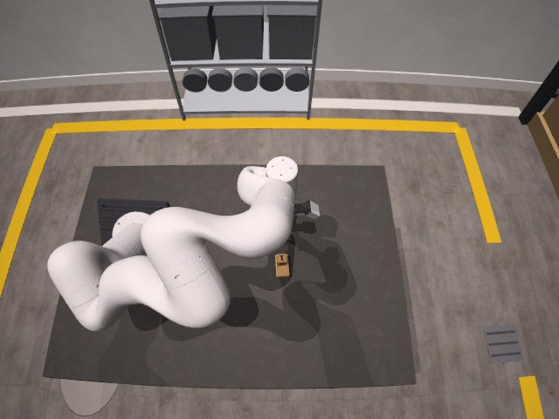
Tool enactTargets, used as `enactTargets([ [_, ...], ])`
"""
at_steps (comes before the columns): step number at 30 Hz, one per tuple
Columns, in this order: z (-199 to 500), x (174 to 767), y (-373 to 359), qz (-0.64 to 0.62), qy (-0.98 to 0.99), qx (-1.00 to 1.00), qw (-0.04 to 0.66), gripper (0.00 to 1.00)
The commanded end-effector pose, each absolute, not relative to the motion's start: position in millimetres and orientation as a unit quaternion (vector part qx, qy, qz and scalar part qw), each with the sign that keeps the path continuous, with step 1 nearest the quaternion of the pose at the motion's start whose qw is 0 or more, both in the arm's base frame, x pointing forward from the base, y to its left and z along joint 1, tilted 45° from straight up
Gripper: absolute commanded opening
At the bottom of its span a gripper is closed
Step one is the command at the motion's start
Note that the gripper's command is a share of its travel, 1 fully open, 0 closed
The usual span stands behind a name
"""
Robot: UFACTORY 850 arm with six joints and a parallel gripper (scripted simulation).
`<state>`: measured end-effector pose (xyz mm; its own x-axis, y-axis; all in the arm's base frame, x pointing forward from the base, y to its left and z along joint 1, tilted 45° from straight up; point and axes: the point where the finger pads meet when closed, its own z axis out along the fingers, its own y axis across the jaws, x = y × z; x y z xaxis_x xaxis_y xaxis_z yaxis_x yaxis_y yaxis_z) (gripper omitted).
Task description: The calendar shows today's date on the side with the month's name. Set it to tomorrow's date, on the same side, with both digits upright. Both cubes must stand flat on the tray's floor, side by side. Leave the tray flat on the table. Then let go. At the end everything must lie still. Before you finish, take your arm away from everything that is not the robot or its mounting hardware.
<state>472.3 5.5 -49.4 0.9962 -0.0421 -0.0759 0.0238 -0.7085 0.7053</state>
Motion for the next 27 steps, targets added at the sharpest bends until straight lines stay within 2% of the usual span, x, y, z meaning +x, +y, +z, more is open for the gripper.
enactTargets([
  [1,-46.3,473.4,8.7,-0.043,-0.005,0.923,0.382,0.49],
  [2,-46.3,473.4,8.7,-0.043,-0.005,0.923,0.382,1.00],
  [27,-46.5,473.4,8.5,-0.036,-0.022,0.923,0.382,1.00],
])
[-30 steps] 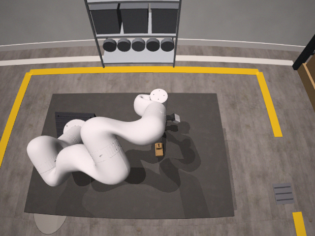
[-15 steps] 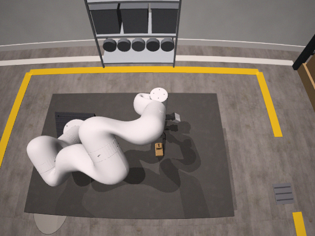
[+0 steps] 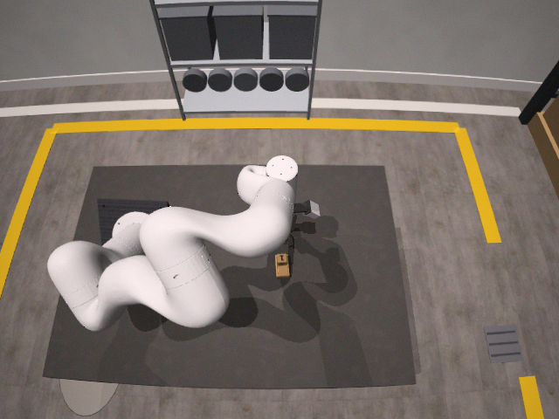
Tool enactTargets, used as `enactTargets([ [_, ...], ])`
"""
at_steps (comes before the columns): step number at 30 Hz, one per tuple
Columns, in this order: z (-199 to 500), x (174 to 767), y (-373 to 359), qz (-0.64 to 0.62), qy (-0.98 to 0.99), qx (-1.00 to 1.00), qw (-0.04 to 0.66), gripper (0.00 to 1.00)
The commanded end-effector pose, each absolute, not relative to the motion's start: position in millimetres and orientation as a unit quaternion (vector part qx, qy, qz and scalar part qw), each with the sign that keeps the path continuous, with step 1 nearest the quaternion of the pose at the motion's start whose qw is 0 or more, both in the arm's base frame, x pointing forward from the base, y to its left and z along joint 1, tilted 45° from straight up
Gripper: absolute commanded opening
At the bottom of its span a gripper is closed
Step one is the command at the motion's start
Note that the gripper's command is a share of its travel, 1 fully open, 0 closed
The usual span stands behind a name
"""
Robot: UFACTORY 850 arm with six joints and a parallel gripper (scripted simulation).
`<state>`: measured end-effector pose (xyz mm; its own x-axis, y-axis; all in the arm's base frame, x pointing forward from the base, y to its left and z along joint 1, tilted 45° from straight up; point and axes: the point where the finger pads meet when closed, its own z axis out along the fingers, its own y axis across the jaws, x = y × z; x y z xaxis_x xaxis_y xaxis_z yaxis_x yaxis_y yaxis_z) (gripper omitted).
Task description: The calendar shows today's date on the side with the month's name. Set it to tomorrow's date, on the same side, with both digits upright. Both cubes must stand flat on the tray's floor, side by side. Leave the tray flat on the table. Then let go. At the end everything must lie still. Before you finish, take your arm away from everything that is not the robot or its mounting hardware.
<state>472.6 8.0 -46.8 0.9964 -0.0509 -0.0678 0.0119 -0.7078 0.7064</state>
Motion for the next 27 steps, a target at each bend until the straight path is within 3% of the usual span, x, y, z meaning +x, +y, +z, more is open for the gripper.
enactTargets([
  [1,-46.5,473.4,8.5,-0.036,-0.022,0.923,0.382,1.00],
  [27,-49.7,472.9,5.1,0.114,-0.375,0.844,0.367,1.00],
])
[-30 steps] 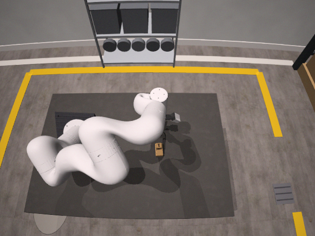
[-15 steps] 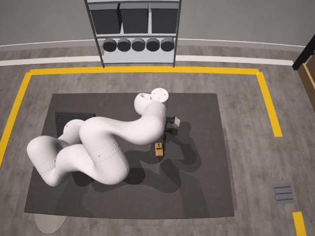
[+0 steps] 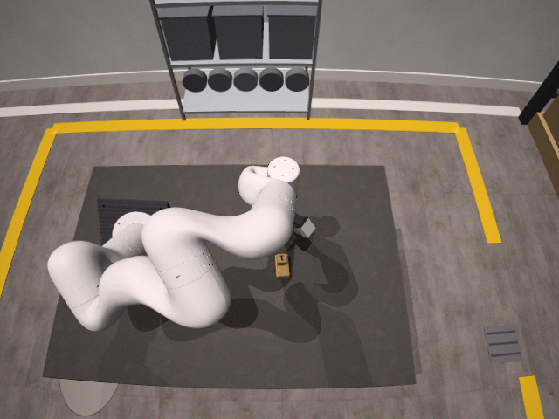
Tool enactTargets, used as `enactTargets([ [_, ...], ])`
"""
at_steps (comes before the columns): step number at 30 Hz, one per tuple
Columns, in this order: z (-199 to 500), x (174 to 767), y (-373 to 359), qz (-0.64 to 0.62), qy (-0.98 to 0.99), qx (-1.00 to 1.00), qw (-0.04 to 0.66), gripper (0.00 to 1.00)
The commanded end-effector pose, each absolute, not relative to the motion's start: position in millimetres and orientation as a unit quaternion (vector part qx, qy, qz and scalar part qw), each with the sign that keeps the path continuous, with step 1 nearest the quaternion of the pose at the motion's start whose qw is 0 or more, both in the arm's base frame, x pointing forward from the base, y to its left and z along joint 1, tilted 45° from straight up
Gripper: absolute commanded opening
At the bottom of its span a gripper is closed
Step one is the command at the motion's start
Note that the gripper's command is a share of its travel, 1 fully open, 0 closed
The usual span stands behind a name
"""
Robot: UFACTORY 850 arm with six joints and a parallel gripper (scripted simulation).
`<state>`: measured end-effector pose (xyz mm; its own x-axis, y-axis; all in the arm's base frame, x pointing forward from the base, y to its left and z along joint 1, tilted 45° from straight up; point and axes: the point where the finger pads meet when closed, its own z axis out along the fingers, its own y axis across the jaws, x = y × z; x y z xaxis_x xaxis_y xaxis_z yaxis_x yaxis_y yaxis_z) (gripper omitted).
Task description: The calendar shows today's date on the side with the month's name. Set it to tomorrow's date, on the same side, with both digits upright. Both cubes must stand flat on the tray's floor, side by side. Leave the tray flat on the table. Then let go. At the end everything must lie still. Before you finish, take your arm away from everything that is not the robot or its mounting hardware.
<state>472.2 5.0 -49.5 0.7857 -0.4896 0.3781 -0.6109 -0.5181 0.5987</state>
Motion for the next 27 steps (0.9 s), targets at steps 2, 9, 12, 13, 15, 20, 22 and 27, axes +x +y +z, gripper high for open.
enactTargets([
  [2,-50.0,472.8,4.8,0.125,-0.401,0.832,0.363,1.00],
  [9,-50.7,472.7,4.0,0.158,-0.475,0.792,0.350,1.00],
  [12,-51.0,472.6,3.7,0.171,-0.505,0.773,0.344,1.00],
  [13,-51.2,472.6,3.5,0.180,-0.525,0.760,0.339,1.00],
  [15,-51.5,472.6,3.2,0.190,-0.547,0.744,0.334,1.00],
  [20,-52.0,472.5,2.6,0.212,-0.596,0.705,0.320,1.00],
  [22,-52.3,472.4,2.3,0.224,-0.624,0.681,0.311,1.00],
  [27,-52.6,472.4,2.0,0.233,-0.644,0.662,0.305,1.00],
])
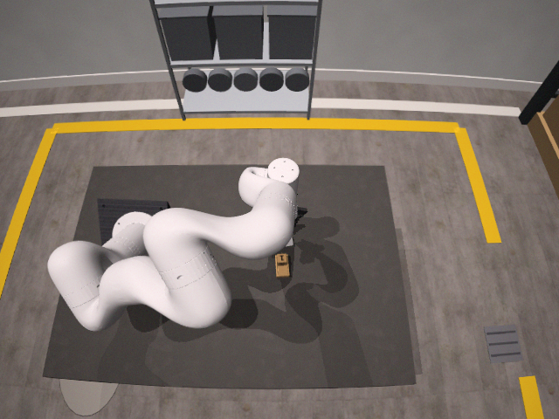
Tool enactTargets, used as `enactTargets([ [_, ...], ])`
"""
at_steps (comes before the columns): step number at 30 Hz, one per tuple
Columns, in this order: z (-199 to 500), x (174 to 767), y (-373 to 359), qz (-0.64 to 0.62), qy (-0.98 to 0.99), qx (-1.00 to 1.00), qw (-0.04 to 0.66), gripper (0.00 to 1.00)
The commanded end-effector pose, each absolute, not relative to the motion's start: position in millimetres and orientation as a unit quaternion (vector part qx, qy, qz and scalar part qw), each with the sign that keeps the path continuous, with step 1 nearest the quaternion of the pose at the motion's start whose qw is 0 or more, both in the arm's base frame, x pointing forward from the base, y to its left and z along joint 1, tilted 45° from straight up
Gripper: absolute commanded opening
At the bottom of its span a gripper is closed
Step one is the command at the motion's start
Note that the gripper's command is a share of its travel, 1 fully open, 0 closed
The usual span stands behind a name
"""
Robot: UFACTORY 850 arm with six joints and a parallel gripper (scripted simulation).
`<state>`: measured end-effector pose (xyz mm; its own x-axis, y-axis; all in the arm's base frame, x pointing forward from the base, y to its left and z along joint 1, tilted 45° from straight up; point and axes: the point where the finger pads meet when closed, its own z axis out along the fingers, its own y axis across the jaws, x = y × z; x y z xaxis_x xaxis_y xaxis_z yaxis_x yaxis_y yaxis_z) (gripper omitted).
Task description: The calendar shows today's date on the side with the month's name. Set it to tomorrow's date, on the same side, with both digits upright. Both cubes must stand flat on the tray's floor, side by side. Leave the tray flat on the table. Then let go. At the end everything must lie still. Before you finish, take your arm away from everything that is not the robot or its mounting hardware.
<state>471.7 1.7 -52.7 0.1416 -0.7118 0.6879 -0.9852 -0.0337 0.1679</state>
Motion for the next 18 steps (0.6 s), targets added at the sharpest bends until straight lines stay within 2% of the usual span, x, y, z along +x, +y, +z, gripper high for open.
enactTargets([
  [1,-52.7,472.4,2.0,0.236,-0.649,0.657,0.303,1.00],
  [5,-52.7,472.3,1.9,0.239,-0.656,0.650,0.300,1.00],
  [6,-52.7,472.3,1.9,0.239,-0.656,0.650,0.300,0.49],
  [18,-52.7,472.3,1.9,0.239,-0.656,0.650,0.300,0.49],
])
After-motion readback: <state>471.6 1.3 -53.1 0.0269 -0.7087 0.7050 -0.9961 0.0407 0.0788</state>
